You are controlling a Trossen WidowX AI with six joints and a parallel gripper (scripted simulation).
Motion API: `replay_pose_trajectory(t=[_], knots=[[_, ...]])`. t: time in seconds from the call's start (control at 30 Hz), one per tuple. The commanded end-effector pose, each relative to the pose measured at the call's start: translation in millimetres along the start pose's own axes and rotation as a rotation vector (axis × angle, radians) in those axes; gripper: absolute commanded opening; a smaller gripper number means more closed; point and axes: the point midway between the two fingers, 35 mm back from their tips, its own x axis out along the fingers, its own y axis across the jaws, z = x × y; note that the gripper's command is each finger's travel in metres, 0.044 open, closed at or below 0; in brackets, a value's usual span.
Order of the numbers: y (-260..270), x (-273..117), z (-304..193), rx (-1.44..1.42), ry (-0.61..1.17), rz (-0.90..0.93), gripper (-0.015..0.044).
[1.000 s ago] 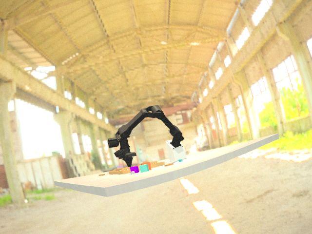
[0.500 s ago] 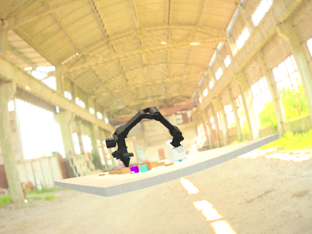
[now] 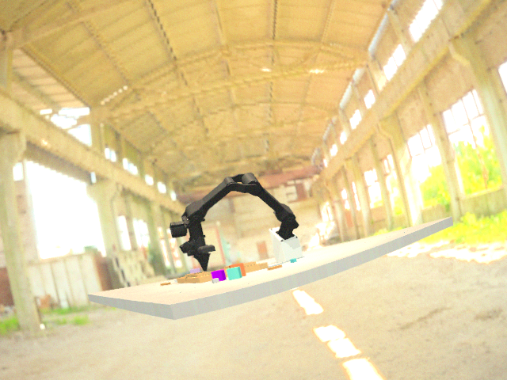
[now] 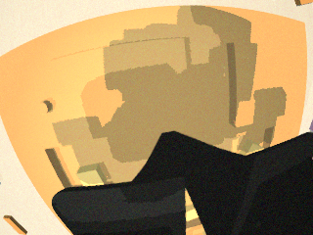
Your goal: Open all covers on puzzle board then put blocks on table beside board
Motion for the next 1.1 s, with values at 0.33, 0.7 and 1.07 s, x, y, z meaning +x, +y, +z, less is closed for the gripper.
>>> replay_pose_trajectory(t=[0.33, 0.7, 1.07], knots=[[-1, -21, 2, -0.009, -0.003, -0.005, 0.0], [-1, -35, 2, -0.009, -0.003, -0.005, 0.0], [-19, -41, -29, 0.378, -0.004, -0.009, 0.0]])
